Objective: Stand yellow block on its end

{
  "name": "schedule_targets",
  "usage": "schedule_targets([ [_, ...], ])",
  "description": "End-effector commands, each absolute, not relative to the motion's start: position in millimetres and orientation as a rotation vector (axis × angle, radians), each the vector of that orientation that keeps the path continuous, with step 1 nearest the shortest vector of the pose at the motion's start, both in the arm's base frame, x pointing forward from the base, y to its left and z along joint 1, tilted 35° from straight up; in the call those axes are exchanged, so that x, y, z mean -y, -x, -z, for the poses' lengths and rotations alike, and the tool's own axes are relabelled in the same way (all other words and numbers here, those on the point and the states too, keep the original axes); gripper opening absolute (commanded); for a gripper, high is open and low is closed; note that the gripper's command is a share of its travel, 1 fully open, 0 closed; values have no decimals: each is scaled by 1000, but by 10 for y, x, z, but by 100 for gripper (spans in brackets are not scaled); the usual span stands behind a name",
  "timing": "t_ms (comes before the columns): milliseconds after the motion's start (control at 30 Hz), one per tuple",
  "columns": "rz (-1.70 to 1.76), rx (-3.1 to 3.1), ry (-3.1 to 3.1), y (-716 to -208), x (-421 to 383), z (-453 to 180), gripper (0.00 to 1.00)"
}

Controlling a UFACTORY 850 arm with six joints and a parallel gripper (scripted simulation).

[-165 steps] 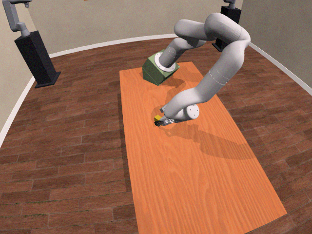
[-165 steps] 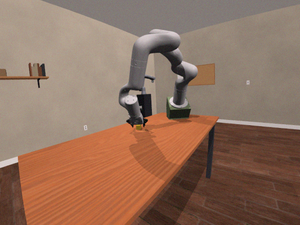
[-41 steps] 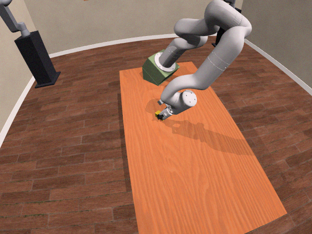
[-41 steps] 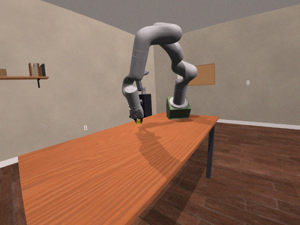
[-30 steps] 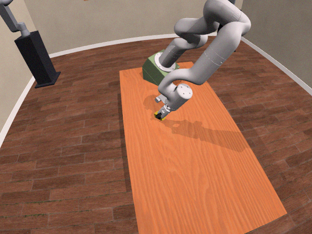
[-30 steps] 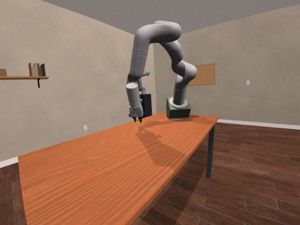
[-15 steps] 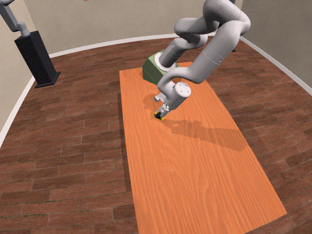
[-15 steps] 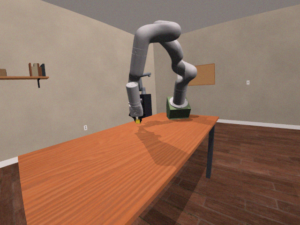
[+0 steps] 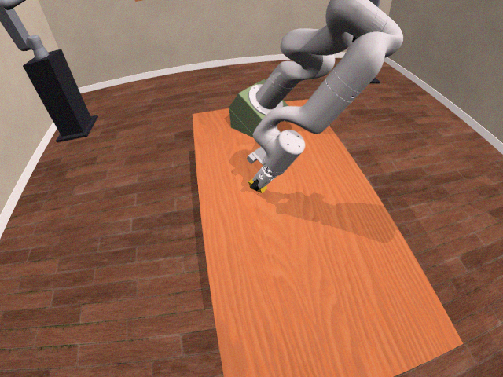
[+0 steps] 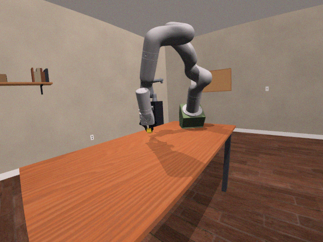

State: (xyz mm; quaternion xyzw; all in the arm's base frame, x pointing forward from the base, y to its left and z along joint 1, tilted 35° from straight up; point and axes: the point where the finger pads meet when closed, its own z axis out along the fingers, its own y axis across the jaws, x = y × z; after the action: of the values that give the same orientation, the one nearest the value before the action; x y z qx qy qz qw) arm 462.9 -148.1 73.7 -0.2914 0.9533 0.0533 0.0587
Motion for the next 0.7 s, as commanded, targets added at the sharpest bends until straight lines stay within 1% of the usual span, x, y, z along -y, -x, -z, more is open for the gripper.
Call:
schedule_targets([
  [0, -194, -2855, 874, -4609, 1464, -735, 34],
  [667, -229, -2692, 816, -4635, 1499, -742, 34],
])
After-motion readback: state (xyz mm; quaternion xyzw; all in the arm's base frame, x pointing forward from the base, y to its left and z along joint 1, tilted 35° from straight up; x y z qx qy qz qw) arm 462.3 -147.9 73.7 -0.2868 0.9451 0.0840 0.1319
